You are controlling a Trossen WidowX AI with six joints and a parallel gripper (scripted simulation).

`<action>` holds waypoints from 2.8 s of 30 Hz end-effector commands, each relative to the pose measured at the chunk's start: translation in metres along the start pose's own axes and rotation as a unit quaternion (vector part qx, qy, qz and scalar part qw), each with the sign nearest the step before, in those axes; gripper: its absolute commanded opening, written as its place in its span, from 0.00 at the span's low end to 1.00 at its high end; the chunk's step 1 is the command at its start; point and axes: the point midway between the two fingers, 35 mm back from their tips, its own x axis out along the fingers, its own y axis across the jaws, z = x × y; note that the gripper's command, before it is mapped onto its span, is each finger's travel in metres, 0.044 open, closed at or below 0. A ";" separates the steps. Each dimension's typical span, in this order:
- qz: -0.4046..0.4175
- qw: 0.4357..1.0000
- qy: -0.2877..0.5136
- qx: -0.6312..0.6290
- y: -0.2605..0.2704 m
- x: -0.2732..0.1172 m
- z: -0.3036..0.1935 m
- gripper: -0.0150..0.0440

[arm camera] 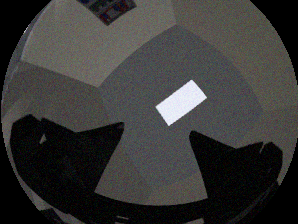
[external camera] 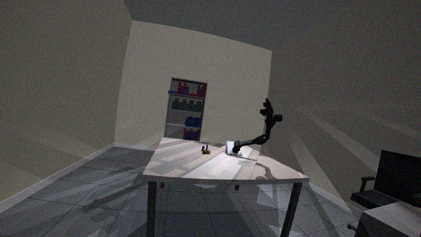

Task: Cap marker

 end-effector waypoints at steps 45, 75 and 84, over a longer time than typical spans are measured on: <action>-0.594 -0.148 0.064 -0.788 -0.126 -0.028 0.584 0.67; -0.831 -0.266 0.484 -0.071 0.105 -0.178 0.730 0.67; -0.828 -0.240 0.504 -0.056 0.108 -0.184 0.732 0.67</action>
